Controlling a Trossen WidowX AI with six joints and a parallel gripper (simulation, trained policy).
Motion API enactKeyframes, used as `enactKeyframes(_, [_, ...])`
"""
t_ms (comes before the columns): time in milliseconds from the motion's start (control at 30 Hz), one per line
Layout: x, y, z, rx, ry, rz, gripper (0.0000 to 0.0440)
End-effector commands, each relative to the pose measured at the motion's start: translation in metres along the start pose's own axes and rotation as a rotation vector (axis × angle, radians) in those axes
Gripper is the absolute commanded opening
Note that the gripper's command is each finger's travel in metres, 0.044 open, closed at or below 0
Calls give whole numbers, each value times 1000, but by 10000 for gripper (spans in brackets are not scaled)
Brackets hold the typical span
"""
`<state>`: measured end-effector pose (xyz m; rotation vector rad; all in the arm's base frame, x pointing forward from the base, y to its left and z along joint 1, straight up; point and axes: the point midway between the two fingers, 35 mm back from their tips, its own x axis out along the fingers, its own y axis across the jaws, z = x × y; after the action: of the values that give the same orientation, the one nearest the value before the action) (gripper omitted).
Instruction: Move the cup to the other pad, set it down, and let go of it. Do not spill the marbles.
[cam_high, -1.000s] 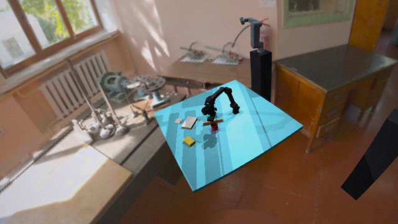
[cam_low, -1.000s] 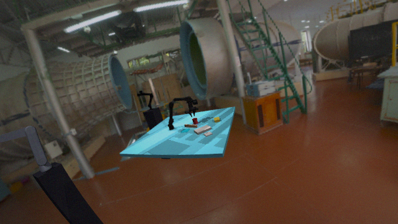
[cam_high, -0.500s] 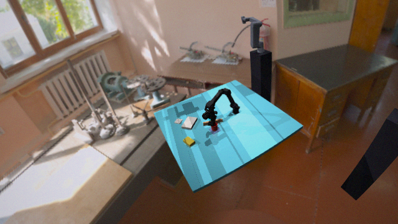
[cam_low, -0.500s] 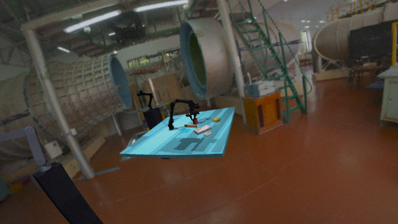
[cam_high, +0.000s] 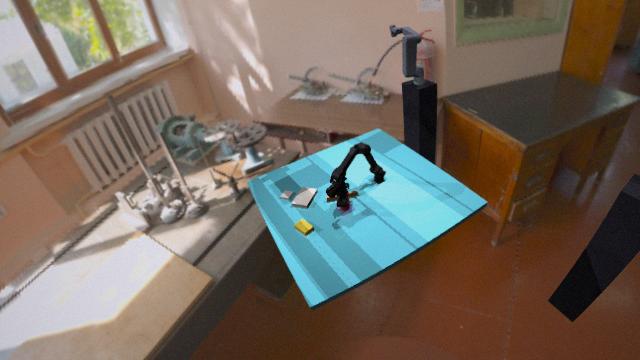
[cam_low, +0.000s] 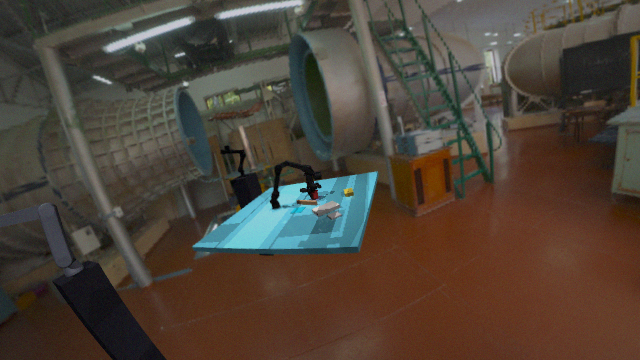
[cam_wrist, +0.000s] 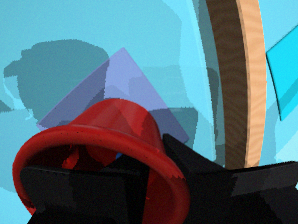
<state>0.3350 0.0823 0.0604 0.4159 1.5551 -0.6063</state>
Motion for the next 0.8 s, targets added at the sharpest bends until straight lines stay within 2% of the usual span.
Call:
enactKeyframes(0, [7,-7,0,-16,-2,-29,0])
enactKeyframes(400, [-15,-13,3,15,-18,3,0])
enactKeyframes(767, [-52,-31,8,105,-32,49,0])
